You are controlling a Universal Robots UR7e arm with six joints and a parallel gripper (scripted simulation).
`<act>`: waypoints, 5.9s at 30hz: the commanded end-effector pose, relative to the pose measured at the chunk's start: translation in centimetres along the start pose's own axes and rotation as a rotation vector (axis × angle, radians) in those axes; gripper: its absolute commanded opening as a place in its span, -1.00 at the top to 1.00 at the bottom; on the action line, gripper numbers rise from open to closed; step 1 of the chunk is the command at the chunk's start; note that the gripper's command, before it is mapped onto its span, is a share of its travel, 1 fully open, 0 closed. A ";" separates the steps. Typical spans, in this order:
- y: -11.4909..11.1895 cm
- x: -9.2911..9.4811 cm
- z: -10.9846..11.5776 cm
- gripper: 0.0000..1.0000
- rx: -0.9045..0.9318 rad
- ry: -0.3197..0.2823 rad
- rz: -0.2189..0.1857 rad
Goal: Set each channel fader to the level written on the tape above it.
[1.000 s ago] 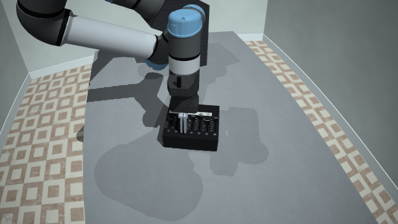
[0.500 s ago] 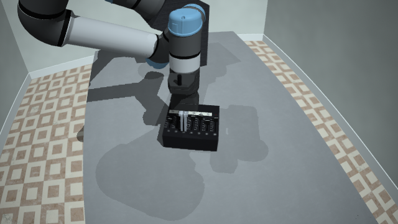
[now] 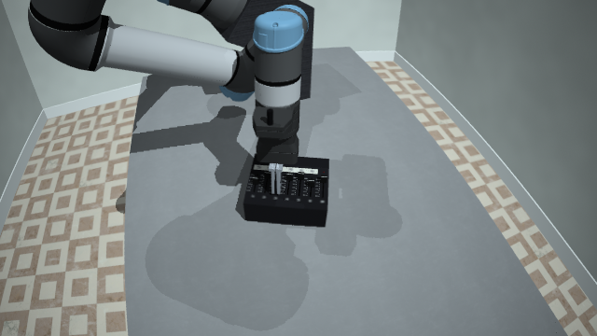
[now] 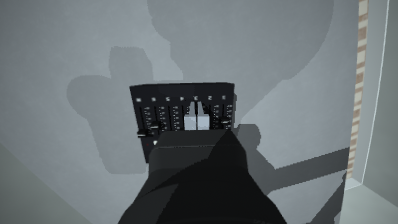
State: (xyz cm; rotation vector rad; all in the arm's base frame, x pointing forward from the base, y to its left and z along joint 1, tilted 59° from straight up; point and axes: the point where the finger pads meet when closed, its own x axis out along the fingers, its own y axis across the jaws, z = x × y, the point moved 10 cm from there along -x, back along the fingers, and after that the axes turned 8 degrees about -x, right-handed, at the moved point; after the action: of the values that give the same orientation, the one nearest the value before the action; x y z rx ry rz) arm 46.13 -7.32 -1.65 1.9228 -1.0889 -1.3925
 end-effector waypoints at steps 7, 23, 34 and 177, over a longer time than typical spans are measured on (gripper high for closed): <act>-0.1 0.0 0.7 1.00 -0.004 -0.003 -0.001; -0.1 0.0 0.9 1.00 -0.004 -0.003 -0.001; -0.1 0.0 0.9 1.00 -0.004 -0.003 -0.001; -1.9 -3.9 0.8 1.00 -0.481 -0.003 -0.002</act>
State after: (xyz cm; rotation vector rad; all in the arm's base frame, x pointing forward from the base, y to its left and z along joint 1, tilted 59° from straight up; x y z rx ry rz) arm 45.33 -3.23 -1.02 1.6509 -0.7773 -1.4883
